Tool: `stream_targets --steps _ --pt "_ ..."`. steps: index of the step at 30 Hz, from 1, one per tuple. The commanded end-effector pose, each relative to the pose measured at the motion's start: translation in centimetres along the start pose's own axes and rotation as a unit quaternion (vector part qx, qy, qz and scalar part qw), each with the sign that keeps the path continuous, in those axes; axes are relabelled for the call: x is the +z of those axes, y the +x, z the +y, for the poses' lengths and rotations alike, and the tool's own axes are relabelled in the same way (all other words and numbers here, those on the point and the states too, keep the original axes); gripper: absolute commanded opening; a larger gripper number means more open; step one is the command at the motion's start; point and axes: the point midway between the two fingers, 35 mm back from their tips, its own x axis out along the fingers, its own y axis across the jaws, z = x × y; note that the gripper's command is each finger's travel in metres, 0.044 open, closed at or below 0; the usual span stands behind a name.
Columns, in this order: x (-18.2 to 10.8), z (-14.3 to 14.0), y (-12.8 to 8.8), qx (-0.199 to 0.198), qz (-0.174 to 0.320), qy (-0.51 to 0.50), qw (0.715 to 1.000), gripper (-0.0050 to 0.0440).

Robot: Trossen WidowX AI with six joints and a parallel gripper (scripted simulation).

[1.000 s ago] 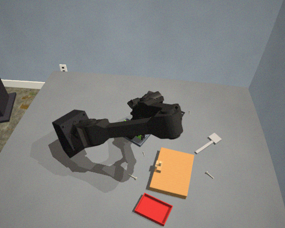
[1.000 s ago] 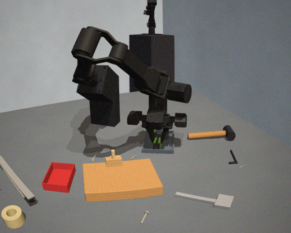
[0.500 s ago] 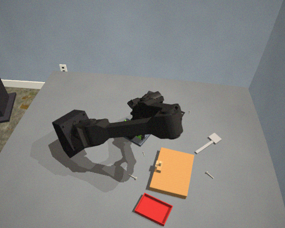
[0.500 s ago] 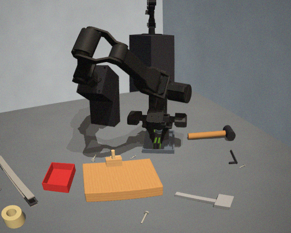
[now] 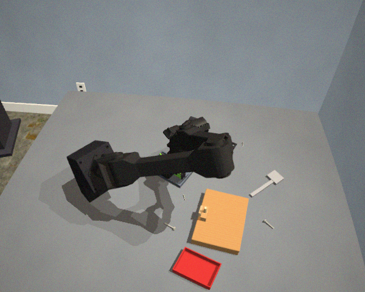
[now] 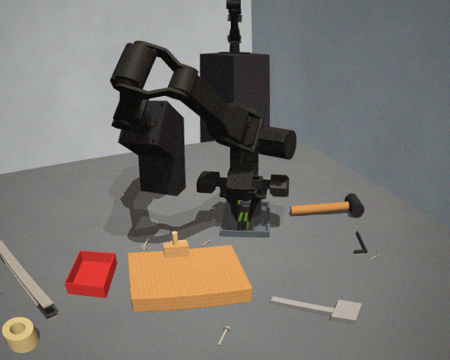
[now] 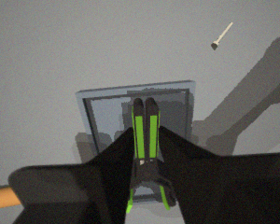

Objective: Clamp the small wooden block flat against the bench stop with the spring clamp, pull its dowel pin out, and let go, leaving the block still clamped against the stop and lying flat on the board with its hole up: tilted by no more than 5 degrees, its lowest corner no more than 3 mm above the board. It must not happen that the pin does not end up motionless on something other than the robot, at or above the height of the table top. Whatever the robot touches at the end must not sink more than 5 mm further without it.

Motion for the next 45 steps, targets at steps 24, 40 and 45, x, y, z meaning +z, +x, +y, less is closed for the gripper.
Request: stream_targets --steps 24,40,45 --pt "-0.3 0.4 -1.3 0.002 0.006 0.000 1.000 0.0000" --pt "-0.4 0.6 -2.2 0.003 0.008 -0.001 1.000 0.0000" --pt "-0.5 0.6 -2.5 0.003 0.009 -0.001 1.000 0.0000"
